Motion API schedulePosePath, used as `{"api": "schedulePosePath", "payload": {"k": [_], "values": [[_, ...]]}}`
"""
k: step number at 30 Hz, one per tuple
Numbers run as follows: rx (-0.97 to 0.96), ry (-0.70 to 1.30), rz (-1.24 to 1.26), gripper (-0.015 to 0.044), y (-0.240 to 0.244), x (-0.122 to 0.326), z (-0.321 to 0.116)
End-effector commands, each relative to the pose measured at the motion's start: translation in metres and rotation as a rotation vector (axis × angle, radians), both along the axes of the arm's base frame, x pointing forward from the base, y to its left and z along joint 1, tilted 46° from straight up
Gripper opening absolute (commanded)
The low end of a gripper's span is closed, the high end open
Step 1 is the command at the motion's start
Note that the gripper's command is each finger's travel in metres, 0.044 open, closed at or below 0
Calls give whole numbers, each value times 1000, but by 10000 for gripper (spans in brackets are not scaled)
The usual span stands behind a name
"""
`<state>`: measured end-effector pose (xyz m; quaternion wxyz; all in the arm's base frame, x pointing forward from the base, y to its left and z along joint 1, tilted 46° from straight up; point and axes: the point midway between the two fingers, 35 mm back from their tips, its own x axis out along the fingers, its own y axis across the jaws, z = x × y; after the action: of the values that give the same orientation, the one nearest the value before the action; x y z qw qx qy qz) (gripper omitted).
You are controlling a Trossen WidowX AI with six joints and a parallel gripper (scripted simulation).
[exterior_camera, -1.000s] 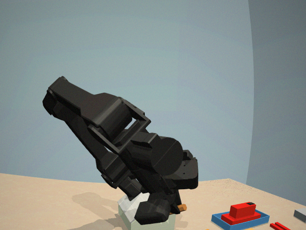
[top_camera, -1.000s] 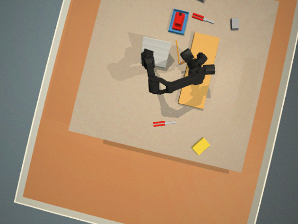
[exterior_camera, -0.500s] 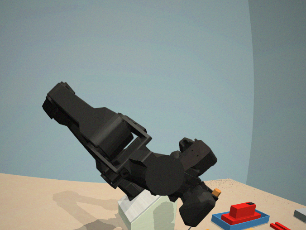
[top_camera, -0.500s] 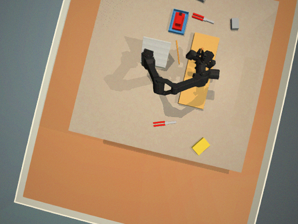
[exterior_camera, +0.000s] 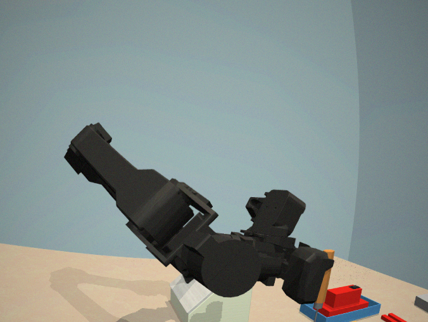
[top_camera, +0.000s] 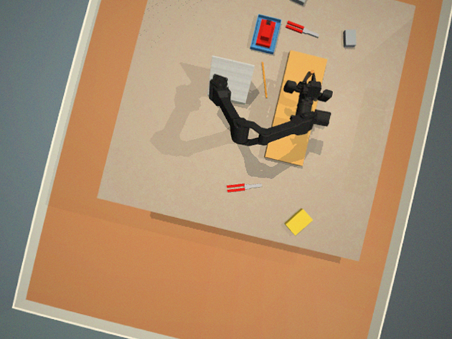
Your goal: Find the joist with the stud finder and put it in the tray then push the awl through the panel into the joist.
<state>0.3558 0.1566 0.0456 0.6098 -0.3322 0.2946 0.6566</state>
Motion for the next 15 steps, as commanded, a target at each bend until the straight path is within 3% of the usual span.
{"api": "schedulePosePath", "payload": {"k": [1,15], "values": [[16,-14,10,0,3,3,3],[15,-14,10,0,0,3,0]]}}
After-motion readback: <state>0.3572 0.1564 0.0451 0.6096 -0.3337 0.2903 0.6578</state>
